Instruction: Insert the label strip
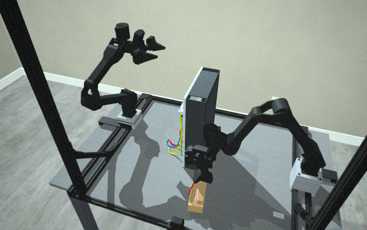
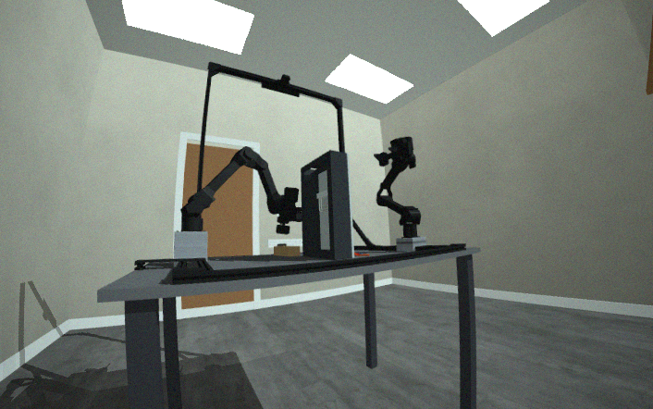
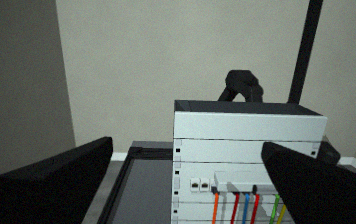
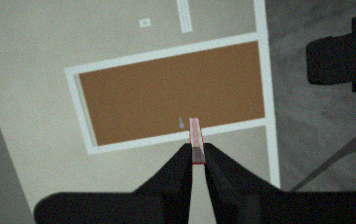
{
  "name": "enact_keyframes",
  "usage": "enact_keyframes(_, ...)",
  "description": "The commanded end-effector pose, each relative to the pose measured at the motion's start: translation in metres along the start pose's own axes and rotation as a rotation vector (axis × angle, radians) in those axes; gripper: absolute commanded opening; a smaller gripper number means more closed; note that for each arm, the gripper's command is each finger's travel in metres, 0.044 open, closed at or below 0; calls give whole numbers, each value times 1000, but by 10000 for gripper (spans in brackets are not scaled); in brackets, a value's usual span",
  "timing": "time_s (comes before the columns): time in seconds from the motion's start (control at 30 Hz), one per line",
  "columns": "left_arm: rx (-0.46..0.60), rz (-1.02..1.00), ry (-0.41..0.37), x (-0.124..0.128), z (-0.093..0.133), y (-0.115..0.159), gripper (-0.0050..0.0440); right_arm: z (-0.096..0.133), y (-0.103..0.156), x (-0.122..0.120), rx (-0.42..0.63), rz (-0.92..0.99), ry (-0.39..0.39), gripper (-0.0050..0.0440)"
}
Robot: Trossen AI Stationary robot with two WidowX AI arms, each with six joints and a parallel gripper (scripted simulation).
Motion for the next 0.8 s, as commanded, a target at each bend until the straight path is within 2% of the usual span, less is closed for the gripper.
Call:
enact_keyframes(0.0,-1,-1,2,-1,0,-2,440,4,1,22,11,54,-26,-50)
enact_keyframes(0.77,-1,-1,2,-1,0,-2,440,10,4,28,65,115,-51,-50)
Point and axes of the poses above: on each arm, the point midway between the two fingers, 35 mm back from their tips, its own z axis back along the fingers, its own x axis across the jaws, y = z × x, the point moved 8 cm from there along z, back along the fingers, and after that the axes turned 5 degrees about z, right-handed, at the moved point
